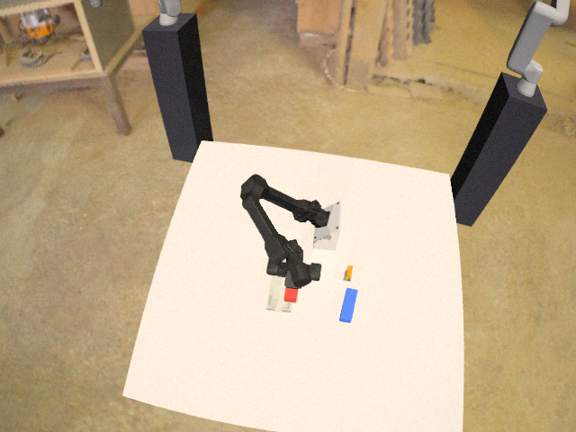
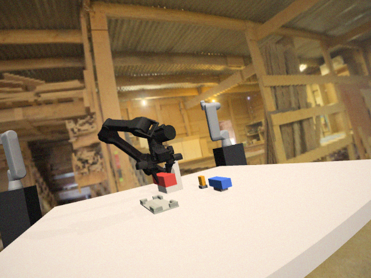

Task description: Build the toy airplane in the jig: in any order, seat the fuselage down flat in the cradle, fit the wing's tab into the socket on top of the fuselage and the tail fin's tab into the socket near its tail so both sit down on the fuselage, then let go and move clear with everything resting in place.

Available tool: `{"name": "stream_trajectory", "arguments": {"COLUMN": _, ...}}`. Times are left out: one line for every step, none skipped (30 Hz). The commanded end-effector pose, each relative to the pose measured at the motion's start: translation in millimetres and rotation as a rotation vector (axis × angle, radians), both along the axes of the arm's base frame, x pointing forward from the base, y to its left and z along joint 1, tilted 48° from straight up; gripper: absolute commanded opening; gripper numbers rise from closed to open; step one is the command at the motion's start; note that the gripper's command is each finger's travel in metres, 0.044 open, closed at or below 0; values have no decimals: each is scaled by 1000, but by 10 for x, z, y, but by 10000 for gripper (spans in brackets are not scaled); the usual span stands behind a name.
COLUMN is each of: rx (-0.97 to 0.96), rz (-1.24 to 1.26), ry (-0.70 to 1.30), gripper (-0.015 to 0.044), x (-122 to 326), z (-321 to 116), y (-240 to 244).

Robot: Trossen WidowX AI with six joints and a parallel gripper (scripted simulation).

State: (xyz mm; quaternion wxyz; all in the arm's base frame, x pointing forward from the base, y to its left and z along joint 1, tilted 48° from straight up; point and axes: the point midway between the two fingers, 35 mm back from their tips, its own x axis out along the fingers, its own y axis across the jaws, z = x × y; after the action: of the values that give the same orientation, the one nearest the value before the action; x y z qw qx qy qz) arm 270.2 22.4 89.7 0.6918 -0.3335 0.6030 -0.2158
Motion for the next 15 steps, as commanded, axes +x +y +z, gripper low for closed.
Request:
{"name": "stream_trajectory", "arguments": {"rx": -2, "rz": -3, "ry": -17, "gripper": 0, "x": -9, "z": 63, "y": -106}}
{"name": "stream_trajectory", "arguments": {"rx": -3, "rz": -5, "ry": -20, "gripper": 0, "x": -14, "z": 74, "y": -137}}
{"name": "stream_trajectory", "arguments": {"rx": -4, "rz": -8, "ry": -22, "gripper": 0, "x": -19, "z": 85, "y": -167}}
{"name": "stream_trajectory", "arguments": {"rx": -5, "rz": -10, "ry": -25, "gripper": 0, "x": -25, "z": 96, "y": -197}}
{"name": "stream_trajectory", "arguments": {"rx": -6, "rz": -13, "ry": -28, "gripper": 0, "x": -31, "z": 106, "y": -227}}
{"name": "stream_trajectory", "arguments": {"rx": -7, "rz": -16, "ry": -30, "gripper": 0, "x": -38, "z": 116, "y": -258}}
{"name": "stream_trajectory", "arguments": {"rx": -8, "rz": -19, "ry": -33, "gripper": 0, "x": -45, "z": 127, "y": -288}}
{"name": "stream_trajectory", "arguments": {"rx": -9, "rz": -21, "ry": -35, "gripper": 0, "x": -52, "z": 137, "y": -317}}
{"name": "stream_trajectory", "arguments": {"rx": -11, "rz": -24, "ry": -38, "gripper": 0, "x": -60, "z": 147, "y": -347}}
{"name": "stream_trajectory", "arguments": {"rx": -12, "rz": -27, "ry": -40, "gripper": 0, "x": -68, "z": 157, "y": -377}}
{"name": "stream_trajectory", "arguments": {"rx": -14, "rz": -29, "ry": -42, "gripper": 0, "x": -75, "z": 166, "y": -402}}
{"name": "stream_trajectory", "arguments": {"rx": -14, "rz": -31, "ry": -44, "gripper": 0, "x": -80, "z": 171, "y": -417}}
{"name": "stream_trajectory", "arguments": {"rx": -15, "rz": -31, "ry": -44, "gripper": 0, "x": -81, "z": 172, "y": -422}}
{"name": "stream_trajectory", "arguments": {"rx": -15, "rz": -31, "ry": -44, "gripper": 26, "x": -81, "z": 172, "y": -422}}
{"name": "stream_trajectory", "arguments": {"rx": -15, "rz": -31, "ry": -44, "gripper": 53, "x": -81, "z": 172, "y": -422}}
